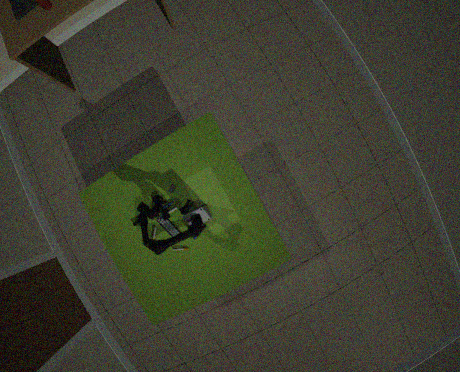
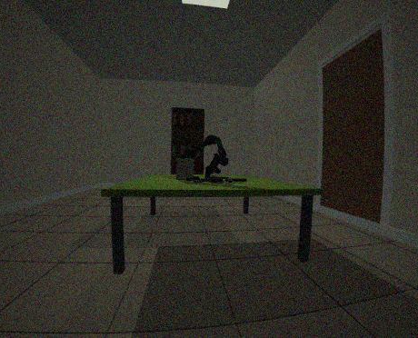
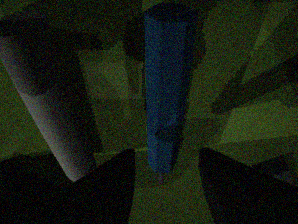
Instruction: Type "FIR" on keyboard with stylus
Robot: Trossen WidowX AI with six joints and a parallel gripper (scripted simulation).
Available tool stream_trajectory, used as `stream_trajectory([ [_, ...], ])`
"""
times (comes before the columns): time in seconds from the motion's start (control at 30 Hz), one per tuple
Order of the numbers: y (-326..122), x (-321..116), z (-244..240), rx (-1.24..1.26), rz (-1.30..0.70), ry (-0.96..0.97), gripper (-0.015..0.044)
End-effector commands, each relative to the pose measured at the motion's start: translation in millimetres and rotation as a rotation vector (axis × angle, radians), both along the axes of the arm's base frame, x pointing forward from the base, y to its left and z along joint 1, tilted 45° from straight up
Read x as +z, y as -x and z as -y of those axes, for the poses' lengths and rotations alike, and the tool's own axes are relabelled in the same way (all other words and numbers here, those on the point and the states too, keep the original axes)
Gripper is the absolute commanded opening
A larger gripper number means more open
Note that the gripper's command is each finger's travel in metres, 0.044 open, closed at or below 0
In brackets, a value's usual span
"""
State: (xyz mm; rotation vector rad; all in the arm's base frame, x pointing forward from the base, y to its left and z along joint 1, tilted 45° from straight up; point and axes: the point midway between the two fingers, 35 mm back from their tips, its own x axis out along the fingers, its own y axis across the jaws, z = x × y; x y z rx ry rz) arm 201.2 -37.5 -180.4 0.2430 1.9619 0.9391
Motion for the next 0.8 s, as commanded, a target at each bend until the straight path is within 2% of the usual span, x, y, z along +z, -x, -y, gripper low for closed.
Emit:
stream_trajectory([
  [0.0,0.8,-2.6,-3.1,-0.007,-0.004,-0.001,0.015],
  [0.7,1.9,-12.2,-12.9,-0.007,-0.004,-0.002,0.015],
  [0.77,1.6,-11.2,-11.5,0.0,-0.001,-0.002,0.0097],
])
